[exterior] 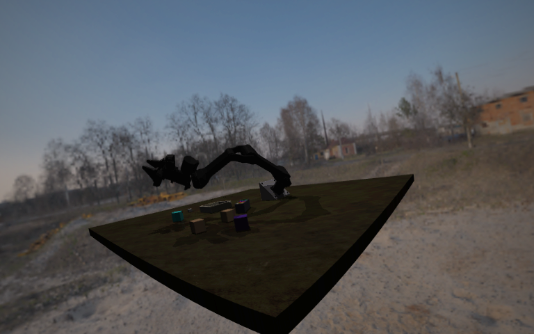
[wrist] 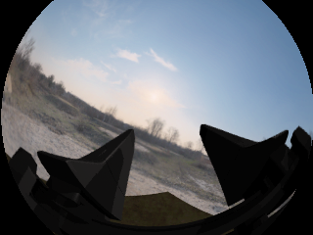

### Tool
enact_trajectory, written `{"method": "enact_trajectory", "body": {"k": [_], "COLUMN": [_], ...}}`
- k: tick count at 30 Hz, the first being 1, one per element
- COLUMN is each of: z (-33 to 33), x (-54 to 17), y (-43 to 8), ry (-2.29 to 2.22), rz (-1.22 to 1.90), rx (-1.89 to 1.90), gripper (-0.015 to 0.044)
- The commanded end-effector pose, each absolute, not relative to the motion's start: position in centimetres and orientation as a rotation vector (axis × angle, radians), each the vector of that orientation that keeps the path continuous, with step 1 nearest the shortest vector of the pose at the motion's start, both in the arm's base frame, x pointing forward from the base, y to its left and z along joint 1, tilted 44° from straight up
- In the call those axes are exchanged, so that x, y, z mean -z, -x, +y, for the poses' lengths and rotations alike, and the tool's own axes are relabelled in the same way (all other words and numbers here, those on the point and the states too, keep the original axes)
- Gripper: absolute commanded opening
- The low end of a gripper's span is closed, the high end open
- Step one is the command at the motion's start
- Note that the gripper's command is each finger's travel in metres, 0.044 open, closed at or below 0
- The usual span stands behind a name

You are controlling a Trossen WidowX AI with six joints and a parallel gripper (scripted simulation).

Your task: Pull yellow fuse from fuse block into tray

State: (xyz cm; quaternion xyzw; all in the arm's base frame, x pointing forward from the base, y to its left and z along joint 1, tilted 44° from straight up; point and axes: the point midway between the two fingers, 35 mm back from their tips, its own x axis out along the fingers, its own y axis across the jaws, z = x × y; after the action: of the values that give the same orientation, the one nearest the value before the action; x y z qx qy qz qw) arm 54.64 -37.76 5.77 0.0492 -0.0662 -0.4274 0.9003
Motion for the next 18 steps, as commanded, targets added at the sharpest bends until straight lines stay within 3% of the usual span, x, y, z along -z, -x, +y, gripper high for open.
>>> {"method": "enact_trajectory", "body": {"k": [1, 9, 18], "z": [-37.7, -34.5, -27.0], "x": [-5.7, -2.6, 0.5], "y": [-54.7, -55.2, -49.9], "ry": [-0.104, -0.251, -0.558], "rz": [-0.128, 0.269, 0.76], "rx": [0.88, 0.689, 0.479], "gripper": [0.0269, 0.0066, 0.0066]}}
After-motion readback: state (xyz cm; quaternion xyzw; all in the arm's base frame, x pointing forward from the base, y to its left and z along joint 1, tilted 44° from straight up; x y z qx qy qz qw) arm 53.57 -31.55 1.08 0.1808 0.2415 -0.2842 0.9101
